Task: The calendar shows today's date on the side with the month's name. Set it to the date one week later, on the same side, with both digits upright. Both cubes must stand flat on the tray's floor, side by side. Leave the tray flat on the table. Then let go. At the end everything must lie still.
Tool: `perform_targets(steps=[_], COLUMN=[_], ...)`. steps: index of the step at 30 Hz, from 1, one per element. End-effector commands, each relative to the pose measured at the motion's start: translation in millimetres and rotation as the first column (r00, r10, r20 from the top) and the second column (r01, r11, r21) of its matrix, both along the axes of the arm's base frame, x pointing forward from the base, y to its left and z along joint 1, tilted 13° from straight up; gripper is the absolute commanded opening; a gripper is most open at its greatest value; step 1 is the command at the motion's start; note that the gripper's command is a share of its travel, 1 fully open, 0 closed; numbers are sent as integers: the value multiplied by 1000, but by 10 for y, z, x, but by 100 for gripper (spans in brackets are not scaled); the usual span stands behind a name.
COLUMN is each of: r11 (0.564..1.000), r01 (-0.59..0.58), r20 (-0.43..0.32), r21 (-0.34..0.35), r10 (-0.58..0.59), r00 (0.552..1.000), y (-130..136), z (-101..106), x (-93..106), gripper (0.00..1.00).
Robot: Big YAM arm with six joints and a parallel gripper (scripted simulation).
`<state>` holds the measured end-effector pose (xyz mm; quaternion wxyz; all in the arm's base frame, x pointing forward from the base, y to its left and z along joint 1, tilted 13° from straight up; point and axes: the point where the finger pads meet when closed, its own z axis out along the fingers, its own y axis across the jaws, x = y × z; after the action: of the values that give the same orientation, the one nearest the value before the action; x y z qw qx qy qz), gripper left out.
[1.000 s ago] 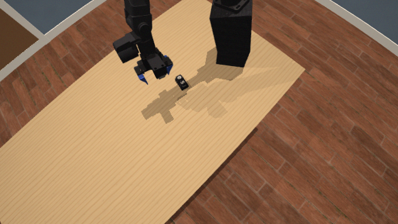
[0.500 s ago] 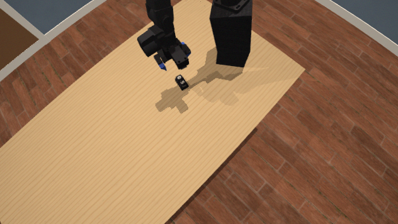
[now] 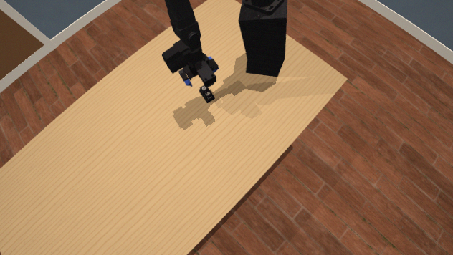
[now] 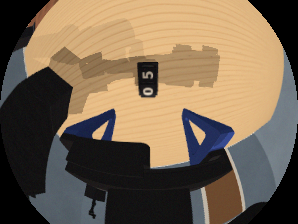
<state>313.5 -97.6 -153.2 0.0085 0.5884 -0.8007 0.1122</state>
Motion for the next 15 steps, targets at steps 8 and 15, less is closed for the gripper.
perform_targets(steps=[8,15], r11=[1000,1000], r01=[-20,-20], r20=[26,-4], r21=[-5,3], r10=[20,20], r00=[999,1000], y=[-11,10], z=[-3,-92], x=[103,7], gripper=[46,46])
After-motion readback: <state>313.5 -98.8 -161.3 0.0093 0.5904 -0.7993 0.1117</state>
